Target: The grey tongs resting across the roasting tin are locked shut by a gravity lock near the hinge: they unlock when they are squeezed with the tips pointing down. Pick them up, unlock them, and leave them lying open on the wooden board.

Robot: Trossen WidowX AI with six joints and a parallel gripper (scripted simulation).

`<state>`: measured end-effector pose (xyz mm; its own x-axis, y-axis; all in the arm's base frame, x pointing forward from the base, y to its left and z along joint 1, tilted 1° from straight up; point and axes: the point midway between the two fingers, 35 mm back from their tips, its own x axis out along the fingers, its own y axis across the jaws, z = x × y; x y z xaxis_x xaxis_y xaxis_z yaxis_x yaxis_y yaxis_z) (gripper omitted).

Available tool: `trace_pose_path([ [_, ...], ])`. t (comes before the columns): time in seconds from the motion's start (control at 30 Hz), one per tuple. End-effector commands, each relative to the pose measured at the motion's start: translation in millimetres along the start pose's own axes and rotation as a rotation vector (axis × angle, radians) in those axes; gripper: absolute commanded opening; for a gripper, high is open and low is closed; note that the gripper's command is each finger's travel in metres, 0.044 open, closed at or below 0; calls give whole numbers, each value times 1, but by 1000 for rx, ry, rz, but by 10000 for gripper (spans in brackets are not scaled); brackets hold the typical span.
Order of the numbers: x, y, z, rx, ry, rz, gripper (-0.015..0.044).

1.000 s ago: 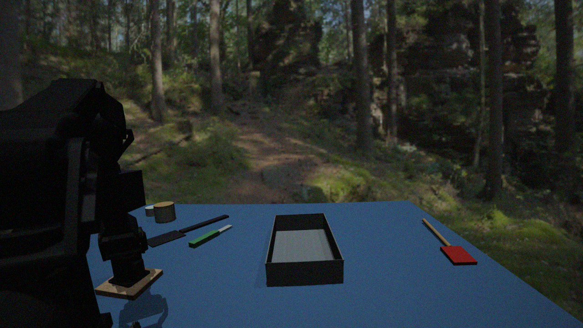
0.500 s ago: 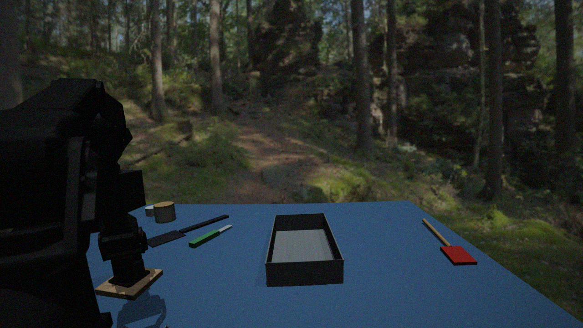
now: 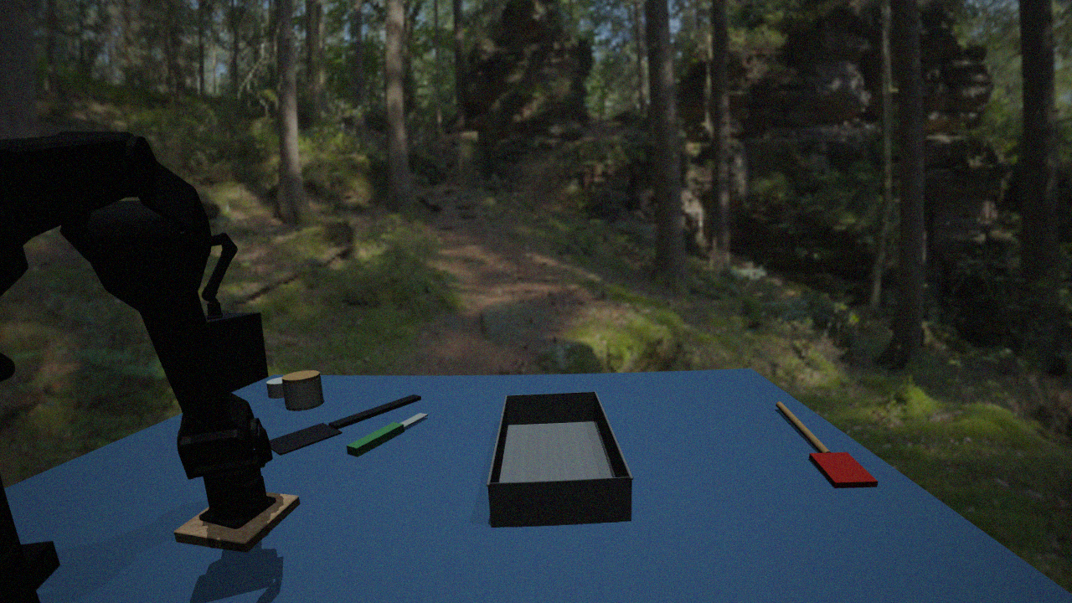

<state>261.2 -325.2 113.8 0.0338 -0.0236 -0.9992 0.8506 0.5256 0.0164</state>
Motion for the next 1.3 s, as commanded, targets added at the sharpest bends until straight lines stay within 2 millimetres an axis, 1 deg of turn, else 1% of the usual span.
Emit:
trace_pose_path([
  [0.0, -45, -54, 3, 13, -43, 1, 440],
  [0.1, -71, -90, -5, 13, -42, -5, 440],
  [0.13, -78, -99, -8, 13, -41, -7, 440],
  [0.2, -84, -107, -11, 14, -40, -8, 440],
  [0.3, -84, -107, -11, 14, -40, -8, 440],
  [0.33, -87, -107, -11, 14, -47, -9, 440],
  [0.4, -97, -106, -13, 14, -74, -13, 440],
  [0.47, -114, -106, -17, 14, -120, -20, 440],
  [0.5, -118, -106, -18, 14, -129, -21, 440],
  [1.27, -118, -106, -18, 14, -129, -21, 440],
])
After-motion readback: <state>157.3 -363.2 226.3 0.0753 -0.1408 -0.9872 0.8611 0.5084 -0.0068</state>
